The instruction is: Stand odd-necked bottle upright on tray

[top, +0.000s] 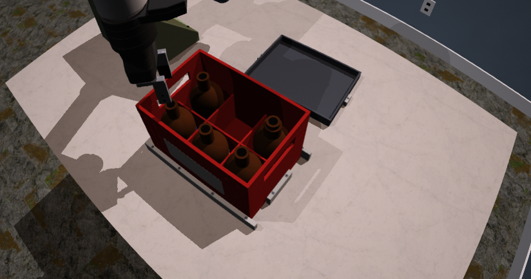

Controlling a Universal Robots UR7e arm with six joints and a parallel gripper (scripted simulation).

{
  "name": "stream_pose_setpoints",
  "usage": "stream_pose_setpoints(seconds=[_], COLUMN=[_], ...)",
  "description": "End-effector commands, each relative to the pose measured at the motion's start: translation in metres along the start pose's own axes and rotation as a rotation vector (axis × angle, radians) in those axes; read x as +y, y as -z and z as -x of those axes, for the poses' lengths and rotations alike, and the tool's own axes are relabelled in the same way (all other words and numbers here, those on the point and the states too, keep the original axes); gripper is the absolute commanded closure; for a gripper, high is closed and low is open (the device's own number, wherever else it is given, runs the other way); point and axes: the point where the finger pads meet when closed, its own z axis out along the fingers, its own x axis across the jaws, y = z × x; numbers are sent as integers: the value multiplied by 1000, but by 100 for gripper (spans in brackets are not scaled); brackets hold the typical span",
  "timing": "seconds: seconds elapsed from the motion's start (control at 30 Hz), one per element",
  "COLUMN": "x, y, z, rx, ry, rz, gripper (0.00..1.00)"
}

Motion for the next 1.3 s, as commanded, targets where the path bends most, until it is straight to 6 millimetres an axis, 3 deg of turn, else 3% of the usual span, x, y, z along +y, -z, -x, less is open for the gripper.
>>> stream_pose_setpoints(seconds=[0.0,0.4,0.43,1.27], x=[0,0,0,0], y=[11,17,17,17], z=[0,0,0,0], rx=[1,1,1,1], ry=[0,0,0,0], rz=[0,0,0,0], gripper=[0,0,100,100])
